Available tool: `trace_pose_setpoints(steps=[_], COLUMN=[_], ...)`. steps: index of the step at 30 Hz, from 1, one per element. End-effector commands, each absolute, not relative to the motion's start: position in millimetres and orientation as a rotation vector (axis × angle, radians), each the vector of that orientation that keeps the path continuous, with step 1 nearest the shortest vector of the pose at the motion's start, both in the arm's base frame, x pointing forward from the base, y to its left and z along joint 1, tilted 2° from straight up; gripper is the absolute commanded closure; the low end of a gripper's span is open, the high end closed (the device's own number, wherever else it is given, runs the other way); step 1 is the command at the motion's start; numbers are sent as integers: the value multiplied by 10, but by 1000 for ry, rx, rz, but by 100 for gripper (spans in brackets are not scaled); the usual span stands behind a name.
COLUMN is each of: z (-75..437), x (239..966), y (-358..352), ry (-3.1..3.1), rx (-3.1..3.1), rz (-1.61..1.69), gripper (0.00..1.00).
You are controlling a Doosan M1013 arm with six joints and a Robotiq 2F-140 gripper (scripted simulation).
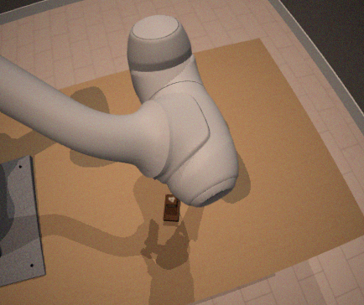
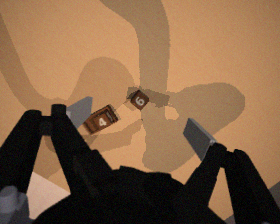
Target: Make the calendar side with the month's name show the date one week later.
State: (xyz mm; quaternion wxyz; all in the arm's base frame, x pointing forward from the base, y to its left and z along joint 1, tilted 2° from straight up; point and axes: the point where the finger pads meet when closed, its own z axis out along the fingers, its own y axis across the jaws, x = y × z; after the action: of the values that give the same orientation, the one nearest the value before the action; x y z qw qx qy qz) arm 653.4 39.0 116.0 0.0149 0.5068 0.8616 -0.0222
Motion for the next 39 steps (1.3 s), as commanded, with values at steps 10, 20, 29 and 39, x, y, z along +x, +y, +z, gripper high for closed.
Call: trace_pose_setpoints(steps=[10, 20, 29, 39], z=[1134, 1105, 1090, 1089], x=[6535, 6535, 6536, 6536], y=[388, 388, 388, 388], ry=[2968, 3118, 3139, 3139], rx=[978, 316, -35, -60], rz=[-64, -68, -69, -69], gripper=[0, 0, 0, 65])
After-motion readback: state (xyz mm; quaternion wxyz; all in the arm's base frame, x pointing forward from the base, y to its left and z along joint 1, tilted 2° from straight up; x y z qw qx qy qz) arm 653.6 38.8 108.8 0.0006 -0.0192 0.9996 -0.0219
